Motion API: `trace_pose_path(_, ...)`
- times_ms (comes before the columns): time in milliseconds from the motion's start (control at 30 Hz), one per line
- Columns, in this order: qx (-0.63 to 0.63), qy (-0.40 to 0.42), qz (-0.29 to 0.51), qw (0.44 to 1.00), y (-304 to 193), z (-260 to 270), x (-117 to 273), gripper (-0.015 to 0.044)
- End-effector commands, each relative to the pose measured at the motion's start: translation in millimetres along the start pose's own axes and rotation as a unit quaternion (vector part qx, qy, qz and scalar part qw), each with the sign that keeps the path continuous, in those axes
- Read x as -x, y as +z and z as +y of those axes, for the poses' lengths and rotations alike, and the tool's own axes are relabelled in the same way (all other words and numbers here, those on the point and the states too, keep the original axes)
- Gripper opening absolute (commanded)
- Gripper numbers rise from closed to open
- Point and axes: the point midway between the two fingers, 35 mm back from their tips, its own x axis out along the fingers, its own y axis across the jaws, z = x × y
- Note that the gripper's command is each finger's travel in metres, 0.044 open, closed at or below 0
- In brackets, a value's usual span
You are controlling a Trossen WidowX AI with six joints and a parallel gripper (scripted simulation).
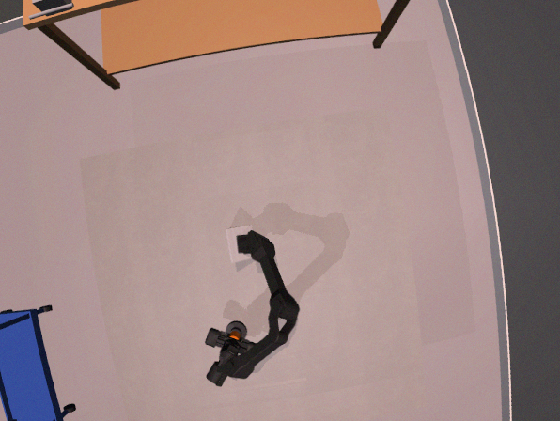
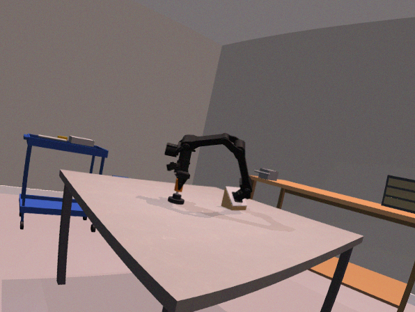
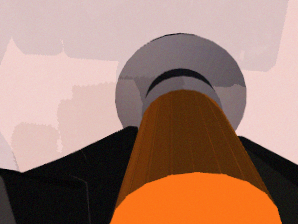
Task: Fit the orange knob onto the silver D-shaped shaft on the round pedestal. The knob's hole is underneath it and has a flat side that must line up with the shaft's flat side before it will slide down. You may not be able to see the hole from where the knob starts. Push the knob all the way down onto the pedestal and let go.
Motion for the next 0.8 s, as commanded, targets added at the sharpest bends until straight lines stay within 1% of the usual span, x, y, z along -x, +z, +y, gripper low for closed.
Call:
trace_pose_path(0, 0.004, 0.0, -0.002, 1.0, 0.8, 1.5, 2.9, 0.0)
trace_pose_path(167, 0.017, 0.0, -0.002, 1.0, 1.1, 2.9, 4.7, 0.0)
trace_pose_path(367, 0.109, 0.0, -0.002, 0.994, 1.7, 2.3, 4.7, 0.0)
trace_pose_path(767, 0.109, 0.0, -0.002, 0.994, 0.8, 0.6, -0.2, 0.0)
